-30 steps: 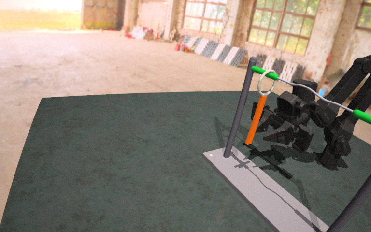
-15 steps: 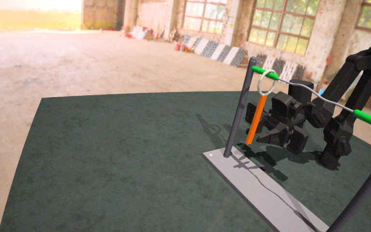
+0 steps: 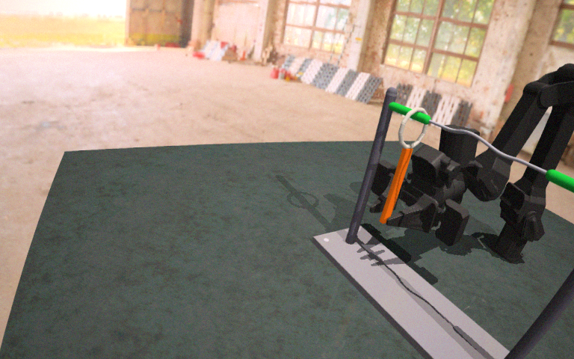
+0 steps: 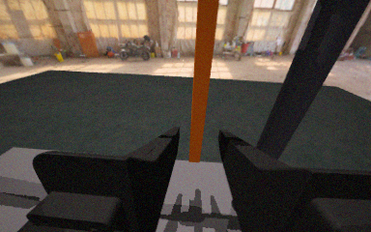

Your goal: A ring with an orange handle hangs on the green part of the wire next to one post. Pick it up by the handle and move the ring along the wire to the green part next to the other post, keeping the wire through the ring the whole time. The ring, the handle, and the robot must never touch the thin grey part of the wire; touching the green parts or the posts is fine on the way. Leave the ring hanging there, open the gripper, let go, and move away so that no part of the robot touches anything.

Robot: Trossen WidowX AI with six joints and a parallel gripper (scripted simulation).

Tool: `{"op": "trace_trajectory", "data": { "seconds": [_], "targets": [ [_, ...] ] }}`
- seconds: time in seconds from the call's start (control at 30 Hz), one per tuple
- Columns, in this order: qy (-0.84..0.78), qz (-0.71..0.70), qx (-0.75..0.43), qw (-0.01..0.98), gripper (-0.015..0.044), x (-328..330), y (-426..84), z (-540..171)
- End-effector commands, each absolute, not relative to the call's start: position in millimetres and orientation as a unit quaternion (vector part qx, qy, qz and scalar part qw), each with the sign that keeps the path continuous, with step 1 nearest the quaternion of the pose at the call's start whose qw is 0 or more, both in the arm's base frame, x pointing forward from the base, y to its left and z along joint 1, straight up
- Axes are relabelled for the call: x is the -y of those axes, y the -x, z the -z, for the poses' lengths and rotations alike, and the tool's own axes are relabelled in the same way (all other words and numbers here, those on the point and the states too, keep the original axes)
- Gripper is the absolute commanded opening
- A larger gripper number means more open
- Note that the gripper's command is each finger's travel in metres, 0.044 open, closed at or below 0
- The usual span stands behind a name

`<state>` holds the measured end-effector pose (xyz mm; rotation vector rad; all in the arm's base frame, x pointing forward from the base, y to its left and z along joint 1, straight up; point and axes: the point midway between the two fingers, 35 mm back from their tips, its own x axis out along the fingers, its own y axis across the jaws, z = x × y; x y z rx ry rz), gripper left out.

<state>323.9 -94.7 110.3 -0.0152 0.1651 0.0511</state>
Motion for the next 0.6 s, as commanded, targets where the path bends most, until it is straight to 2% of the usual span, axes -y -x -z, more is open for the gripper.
{"op": "trace_trajectory", "data": {
  "seconds": [0.0, 0.57],
  "targets": [
    [0.007, -0.025, -0.08, 0.996, 0.016, 94, -331, -110],
    [0.007, -0.025, -0.079, 0.997, 0.016, 91, -346, -106]
  ]
}}
